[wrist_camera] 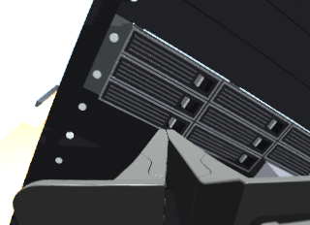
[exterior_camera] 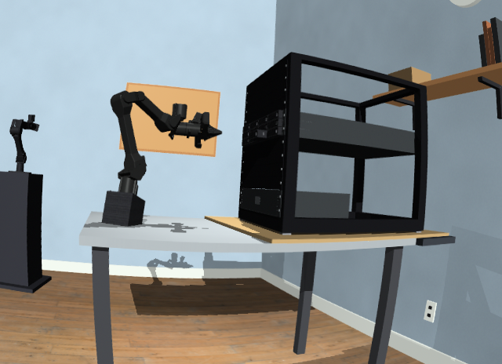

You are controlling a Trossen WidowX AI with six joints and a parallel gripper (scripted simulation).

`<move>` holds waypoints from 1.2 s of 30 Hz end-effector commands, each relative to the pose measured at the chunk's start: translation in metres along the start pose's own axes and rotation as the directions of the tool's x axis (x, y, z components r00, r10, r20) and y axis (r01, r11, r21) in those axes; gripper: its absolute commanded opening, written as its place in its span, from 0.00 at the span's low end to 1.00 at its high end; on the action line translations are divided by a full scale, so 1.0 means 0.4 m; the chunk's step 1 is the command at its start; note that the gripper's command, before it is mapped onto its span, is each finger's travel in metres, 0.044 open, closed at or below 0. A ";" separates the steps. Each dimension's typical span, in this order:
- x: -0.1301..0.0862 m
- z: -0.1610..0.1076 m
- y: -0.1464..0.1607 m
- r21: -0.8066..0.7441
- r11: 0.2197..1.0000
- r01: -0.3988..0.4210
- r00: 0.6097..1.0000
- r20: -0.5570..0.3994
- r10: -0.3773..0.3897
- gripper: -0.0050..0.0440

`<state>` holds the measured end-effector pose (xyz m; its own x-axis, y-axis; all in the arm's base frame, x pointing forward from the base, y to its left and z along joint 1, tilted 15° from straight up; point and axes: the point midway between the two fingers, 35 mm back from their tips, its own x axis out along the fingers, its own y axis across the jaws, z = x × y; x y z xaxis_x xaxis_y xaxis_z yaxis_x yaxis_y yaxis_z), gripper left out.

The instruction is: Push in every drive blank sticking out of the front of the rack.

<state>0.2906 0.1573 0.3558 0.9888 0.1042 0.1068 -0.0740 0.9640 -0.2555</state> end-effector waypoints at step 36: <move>-0.059 -0.001 -0.008 -0.777 0.629 0.011 1.000 0.010 -0.006 0.00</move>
<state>0.2712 0.1538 0.3519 0.9887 0.1020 0.1097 0.0529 0.4470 -0.8929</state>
